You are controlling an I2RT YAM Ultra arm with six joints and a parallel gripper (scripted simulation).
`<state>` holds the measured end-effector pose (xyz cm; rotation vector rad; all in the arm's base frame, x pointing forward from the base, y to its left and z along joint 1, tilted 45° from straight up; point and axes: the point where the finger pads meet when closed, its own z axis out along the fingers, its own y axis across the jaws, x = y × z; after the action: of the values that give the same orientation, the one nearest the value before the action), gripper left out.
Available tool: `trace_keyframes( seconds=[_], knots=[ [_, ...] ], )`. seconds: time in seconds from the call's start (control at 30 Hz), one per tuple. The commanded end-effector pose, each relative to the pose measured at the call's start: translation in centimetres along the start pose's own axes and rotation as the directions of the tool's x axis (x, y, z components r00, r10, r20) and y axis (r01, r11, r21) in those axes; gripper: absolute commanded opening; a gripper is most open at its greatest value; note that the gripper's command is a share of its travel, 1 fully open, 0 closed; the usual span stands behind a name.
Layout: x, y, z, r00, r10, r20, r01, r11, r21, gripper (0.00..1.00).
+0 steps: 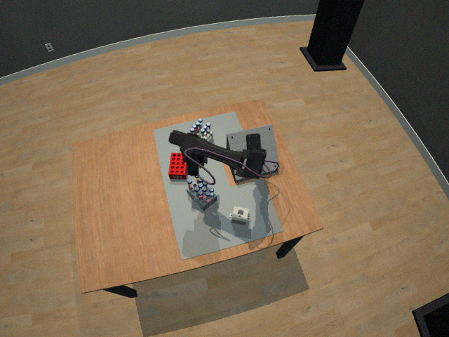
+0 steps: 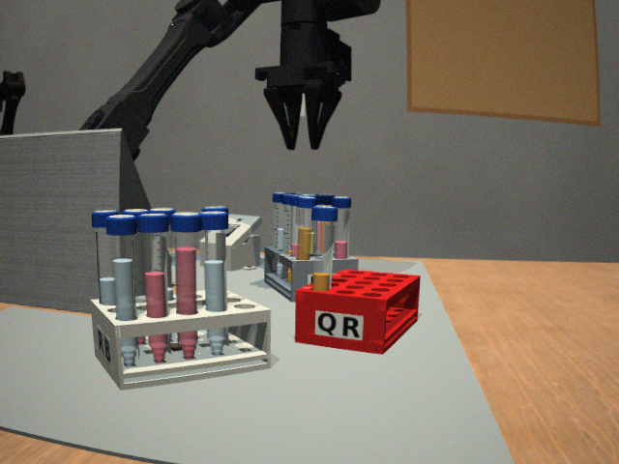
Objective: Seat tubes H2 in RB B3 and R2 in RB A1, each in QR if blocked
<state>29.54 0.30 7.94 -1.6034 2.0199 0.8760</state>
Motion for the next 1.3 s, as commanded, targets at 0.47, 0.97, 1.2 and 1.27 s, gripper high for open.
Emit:
trace_keyframes(
  seconds=[0.47,0.97,1.2,1.27],
  knots=[
    [3.8,-0.4,0.4,0.932,0.363,0.0,-0.363,0.932,-0.021,0.0],
    [7.6,-2.5,0.7,0.708,0.706,0.001,-0.706,0.708,0.007,0.0],
    [9.8,-3.1,1.3,0.526,0.851,0.003,-0.851,0.525,0.007,0.0],
    [10.4,-3.3,1.5,0.468,0.884,0.003,-0.884,0.468,0.007,0.0]
  ],
)
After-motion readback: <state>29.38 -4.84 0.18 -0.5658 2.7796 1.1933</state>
